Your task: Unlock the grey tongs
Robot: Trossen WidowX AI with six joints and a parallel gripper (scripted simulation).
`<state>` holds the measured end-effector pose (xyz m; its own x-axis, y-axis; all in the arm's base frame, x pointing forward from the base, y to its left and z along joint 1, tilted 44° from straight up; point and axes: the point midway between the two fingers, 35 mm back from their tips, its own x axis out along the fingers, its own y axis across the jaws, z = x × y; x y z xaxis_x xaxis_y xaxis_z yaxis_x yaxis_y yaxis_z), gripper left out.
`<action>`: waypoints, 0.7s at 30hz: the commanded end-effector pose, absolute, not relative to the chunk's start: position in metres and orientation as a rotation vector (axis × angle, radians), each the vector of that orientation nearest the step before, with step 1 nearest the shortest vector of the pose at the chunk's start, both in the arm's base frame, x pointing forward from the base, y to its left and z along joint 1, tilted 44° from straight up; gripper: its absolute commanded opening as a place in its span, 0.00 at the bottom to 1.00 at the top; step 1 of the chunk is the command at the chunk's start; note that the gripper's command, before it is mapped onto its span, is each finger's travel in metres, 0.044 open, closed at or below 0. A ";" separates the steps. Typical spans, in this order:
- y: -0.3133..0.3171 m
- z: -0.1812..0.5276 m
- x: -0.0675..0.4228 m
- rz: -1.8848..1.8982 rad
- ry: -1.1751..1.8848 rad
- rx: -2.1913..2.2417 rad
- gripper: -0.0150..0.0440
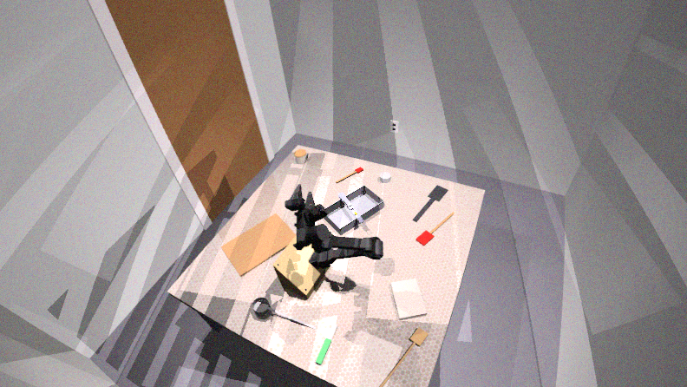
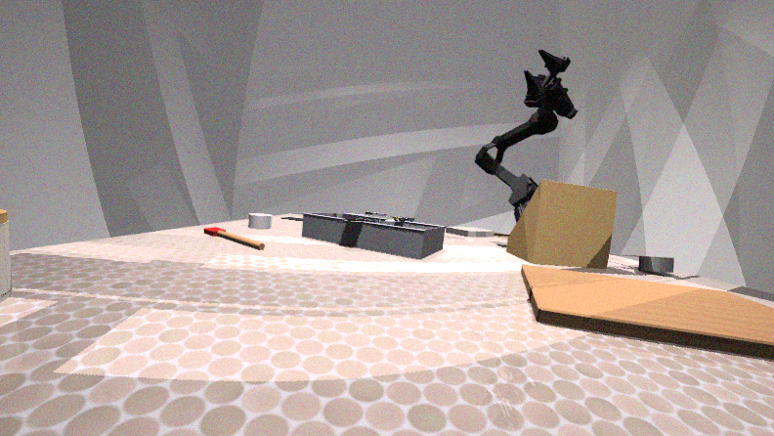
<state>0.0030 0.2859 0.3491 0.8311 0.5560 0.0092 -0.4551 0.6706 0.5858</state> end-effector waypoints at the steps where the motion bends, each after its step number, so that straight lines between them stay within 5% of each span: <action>1: 0.287 0.350 0.003 0.582 0.175 0.606 0.89; 6: 0.301 0.343 0.013 0.584 0.168 0.597 0.69; 21: 0.330 0.284 0.107 0.383 0.175 0.553 0.69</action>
<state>0.0846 0.3283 0.2993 0.8888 0.4571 -0.0333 -0.3667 0.7529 0.5466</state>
